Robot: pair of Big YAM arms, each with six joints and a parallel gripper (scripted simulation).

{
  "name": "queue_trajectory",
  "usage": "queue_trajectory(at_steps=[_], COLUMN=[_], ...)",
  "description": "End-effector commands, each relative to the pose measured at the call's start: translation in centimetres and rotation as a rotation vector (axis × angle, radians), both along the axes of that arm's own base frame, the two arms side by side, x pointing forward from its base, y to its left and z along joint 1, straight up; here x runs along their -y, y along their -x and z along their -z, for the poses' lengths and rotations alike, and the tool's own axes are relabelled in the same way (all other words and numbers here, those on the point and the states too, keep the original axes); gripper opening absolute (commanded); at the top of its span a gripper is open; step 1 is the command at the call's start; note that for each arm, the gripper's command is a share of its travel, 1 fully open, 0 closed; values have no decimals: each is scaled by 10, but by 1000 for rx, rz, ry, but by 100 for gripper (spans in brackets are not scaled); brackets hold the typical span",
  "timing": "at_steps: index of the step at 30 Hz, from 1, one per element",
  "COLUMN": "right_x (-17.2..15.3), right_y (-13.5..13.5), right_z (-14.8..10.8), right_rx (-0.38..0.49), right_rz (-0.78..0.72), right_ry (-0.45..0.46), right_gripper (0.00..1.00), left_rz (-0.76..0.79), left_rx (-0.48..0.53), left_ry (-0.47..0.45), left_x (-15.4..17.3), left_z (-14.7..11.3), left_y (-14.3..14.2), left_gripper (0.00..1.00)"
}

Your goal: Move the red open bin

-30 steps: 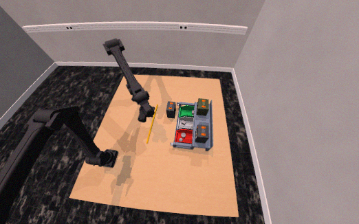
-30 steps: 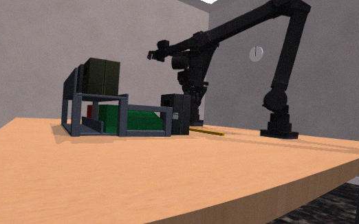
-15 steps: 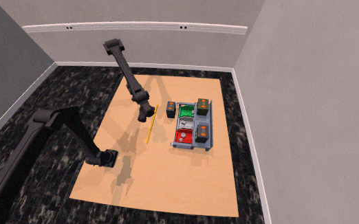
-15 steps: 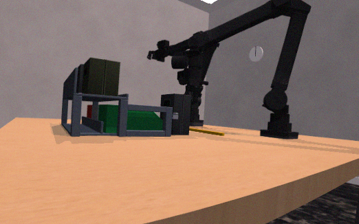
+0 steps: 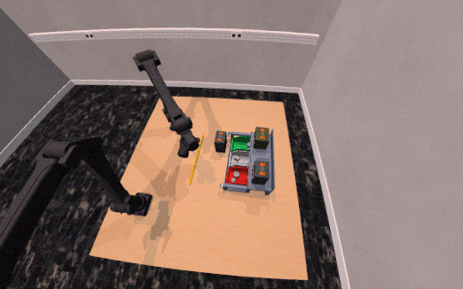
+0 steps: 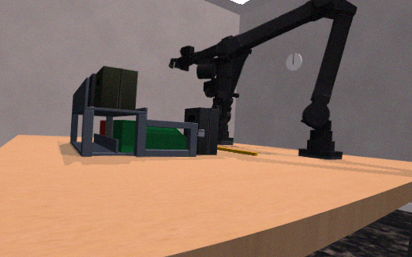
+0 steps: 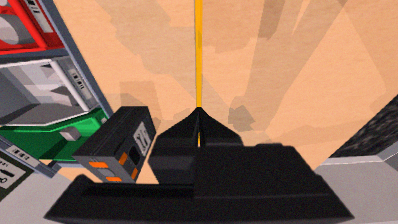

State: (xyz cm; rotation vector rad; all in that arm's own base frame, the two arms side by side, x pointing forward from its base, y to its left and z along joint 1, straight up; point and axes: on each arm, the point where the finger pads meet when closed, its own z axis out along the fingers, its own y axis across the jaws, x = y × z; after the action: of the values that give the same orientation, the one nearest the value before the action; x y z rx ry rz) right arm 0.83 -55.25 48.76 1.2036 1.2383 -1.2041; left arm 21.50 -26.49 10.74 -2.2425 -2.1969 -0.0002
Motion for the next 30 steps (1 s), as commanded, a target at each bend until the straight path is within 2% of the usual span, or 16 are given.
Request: queue_trajectory(at_steps=[1, 25, 30], right_x=[-8, -8, -8], right_y=[6, 6, 6], right_z=[-13, -13, -13], right_rx=[16, 16, 16], right_rz=[7, 7, 7], right_ry=[15, 15, 15], right_gripper=[100, 100, 100], left_rz=[-2, -2, -2], left_rx=[53, 50, 54], left_ry=[68, 64, 69], left_x=[22, 22, 21], left_z=[-34, -45, -57], left_y=[-16, -16, -15], left_gripper=[0, 0, 0])
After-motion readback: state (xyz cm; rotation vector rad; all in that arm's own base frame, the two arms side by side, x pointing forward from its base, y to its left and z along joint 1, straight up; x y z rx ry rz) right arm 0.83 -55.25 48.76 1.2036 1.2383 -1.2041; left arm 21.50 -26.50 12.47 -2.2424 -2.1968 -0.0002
